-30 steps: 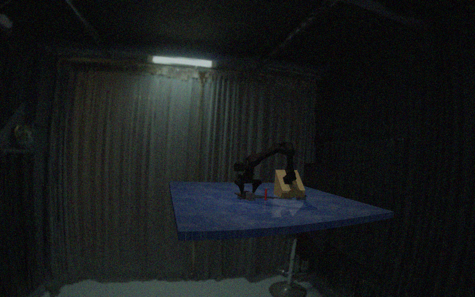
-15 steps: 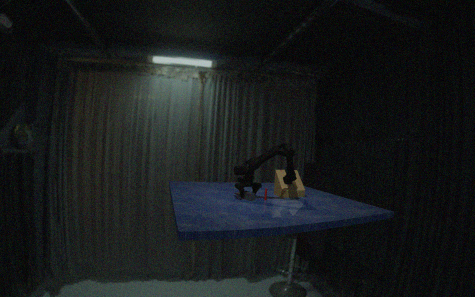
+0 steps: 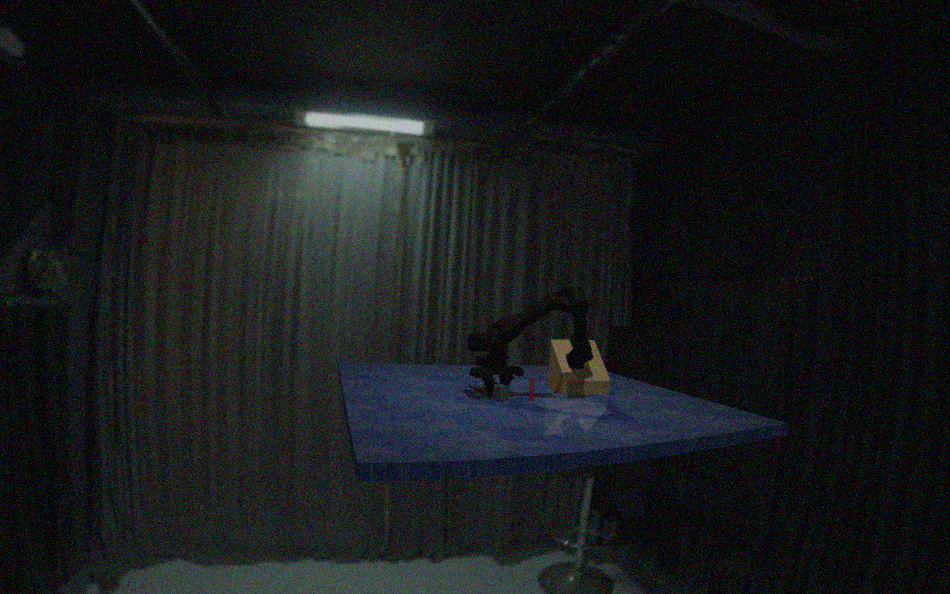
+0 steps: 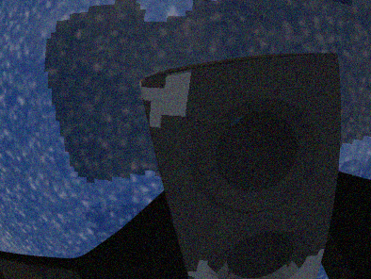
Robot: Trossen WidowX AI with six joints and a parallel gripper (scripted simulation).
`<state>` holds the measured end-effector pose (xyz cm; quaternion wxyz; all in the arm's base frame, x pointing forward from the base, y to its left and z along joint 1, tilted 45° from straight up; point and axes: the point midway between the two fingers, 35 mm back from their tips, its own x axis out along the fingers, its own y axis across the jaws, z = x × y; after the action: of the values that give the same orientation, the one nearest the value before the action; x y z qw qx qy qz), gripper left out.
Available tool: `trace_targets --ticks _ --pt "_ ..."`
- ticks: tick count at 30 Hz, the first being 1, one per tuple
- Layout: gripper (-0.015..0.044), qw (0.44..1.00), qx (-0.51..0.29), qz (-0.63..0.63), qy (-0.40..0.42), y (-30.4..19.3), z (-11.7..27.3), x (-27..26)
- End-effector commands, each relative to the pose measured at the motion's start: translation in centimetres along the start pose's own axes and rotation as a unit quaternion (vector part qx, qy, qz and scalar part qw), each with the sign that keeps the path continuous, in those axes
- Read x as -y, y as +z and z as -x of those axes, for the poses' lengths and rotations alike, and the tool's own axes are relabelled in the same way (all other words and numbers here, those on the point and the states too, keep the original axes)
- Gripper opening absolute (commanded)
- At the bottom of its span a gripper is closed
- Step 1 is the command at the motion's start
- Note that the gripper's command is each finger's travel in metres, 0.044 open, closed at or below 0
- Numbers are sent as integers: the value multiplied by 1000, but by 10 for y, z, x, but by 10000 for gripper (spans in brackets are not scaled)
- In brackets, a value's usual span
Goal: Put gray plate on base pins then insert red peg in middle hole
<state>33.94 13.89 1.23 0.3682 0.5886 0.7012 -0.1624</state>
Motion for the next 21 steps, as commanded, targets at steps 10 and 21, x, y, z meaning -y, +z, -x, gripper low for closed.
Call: trace_targets --ticks 10,21 --pt "12 1000 -2 -3 -1 0 -1 1" --pt "0 1000 2 -3 -1 4 21 -3"
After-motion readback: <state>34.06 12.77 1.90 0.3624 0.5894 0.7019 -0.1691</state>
